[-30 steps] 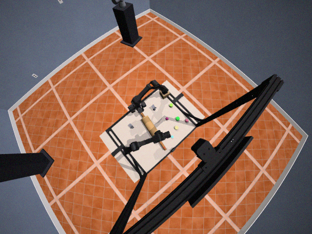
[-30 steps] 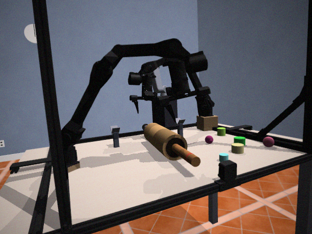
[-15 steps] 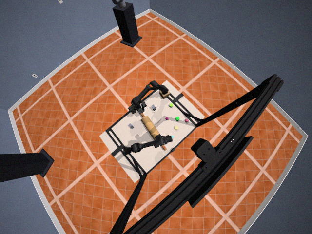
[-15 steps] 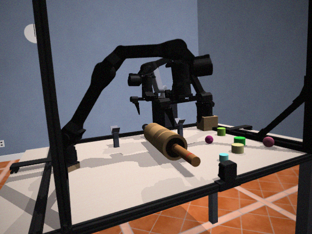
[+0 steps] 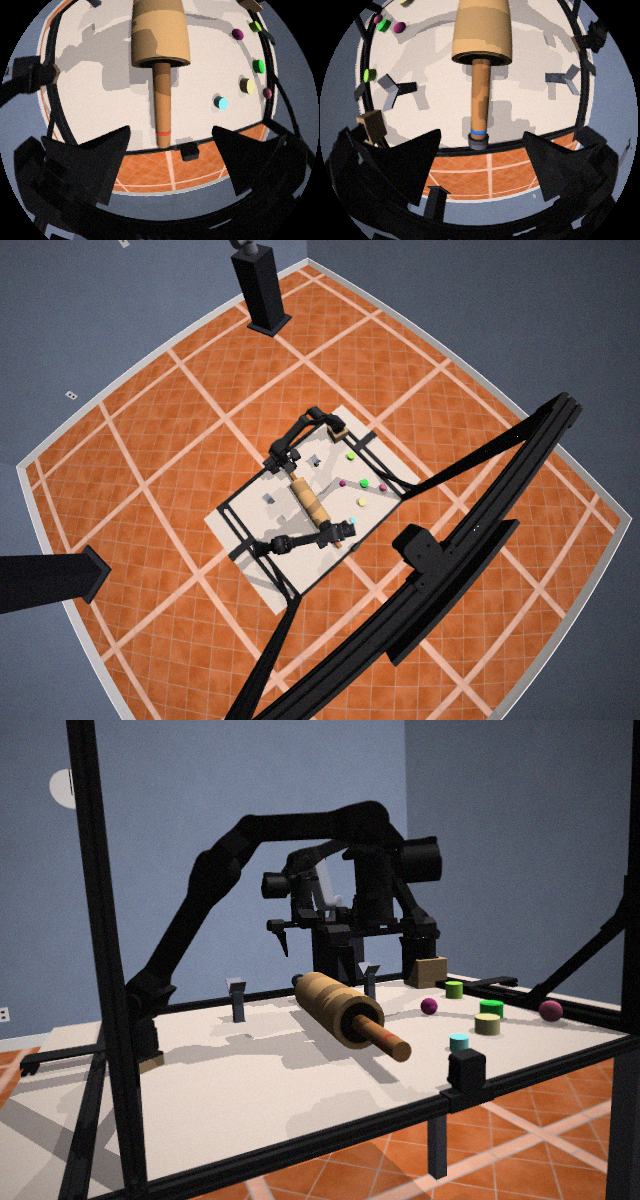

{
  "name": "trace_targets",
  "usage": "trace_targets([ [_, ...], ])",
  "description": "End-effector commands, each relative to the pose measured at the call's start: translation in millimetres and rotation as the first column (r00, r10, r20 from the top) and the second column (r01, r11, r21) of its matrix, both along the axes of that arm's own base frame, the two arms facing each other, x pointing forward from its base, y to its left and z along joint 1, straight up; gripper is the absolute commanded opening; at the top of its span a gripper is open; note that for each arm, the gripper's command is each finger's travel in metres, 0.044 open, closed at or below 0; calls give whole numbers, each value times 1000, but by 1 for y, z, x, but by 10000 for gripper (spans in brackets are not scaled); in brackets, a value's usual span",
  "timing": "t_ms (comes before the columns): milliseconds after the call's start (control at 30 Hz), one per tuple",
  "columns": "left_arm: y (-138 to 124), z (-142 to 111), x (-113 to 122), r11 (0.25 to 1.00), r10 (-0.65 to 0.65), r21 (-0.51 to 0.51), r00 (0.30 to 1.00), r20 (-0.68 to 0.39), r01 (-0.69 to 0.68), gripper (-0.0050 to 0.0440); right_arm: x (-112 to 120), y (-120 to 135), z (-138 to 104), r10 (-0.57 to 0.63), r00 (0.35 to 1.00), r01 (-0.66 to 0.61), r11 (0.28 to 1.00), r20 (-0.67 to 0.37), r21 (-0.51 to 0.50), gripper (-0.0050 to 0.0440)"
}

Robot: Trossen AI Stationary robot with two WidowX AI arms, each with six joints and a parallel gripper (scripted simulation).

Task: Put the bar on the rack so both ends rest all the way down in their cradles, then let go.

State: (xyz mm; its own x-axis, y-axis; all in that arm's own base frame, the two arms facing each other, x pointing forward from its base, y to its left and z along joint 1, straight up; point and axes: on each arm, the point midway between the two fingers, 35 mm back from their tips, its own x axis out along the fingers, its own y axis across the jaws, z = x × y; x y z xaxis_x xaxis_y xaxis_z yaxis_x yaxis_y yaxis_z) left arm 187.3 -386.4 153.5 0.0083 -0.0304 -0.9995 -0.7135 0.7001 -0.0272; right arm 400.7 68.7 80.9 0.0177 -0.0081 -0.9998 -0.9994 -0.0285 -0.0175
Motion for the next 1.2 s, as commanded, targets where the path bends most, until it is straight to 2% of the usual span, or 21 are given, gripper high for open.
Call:
trace_targets([
  [0,-3,-3,-5,1000,15,13,1000,-2,-15,440,0,2,-1,8,1000,-8,1000,-9,6,440],
  [933,-4,-6,-11,999,36,29,999,-8,-35,440,0,3,-2,17,1000,-17,1000,-16,7,440],
  [1167,-3,-22,-12,999,36,29,999,-8,-35,440,0,3,-16,17,1000,-17,1000,-17,7,440],
])
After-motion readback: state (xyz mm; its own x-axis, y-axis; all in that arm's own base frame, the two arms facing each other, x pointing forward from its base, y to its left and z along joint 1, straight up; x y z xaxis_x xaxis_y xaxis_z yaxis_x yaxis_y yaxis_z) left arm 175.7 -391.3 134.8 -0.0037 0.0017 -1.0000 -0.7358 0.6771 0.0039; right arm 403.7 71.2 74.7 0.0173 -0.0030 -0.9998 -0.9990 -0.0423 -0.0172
